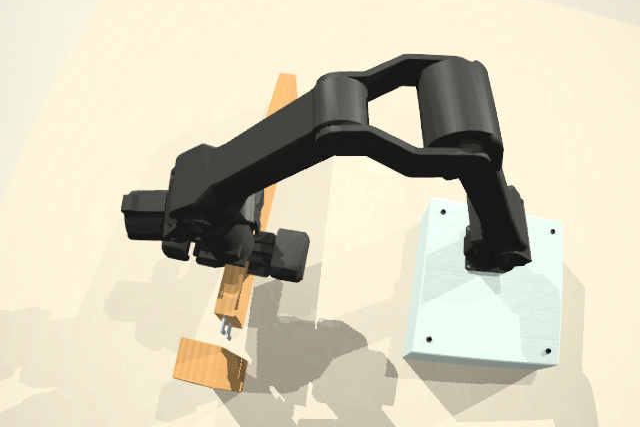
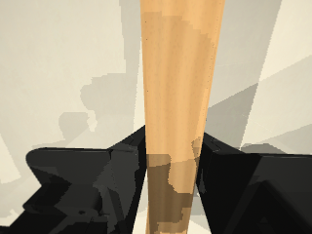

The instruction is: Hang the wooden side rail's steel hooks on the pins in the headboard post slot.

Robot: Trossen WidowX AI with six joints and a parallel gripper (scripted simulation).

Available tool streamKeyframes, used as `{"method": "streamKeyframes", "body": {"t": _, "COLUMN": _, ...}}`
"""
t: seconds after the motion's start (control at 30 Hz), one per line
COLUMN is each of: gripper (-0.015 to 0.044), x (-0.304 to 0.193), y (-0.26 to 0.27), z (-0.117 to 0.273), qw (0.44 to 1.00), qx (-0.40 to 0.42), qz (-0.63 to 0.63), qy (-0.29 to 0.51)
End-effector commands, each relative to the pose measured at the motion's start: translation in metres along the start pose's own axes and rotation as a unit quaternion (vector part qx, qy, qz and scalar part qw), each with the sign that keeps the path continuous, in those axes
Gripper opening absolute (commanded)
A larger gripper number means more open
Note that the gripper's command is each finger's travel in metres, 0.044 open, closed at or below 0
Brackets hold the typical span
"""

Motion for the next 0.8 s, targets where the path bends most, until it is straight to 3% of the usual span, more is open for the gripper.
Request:
{"method": "streamKeyframes", "body": {"t": 0.0, "gripper": 0.0, "x": -0.0014, "y": 0.0015, "z": 0.0017, "qw": 1.0, "qx": 0.004, "qz": -0.001, "qy": 0.001}}
{"method": "streamKeyframes", "body": {"t": 0.77, "gripper": 0.0, "x": -0.0037, "y": -0.0012, "z": 0.0009, "qw": 1.0, "qx": 0.004, "qz": -0.001, "qy": 0.001}}
Point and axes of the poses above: the point midway between the two fingers, 35 mm back from their tips, its own z axis back along the fingers, its own y axis across the jaws, x = y × z, the point moved 8 cm from there along z, back along the fingers, and after that the axes turned 6 degrees about -z, right-handed, at the moved point
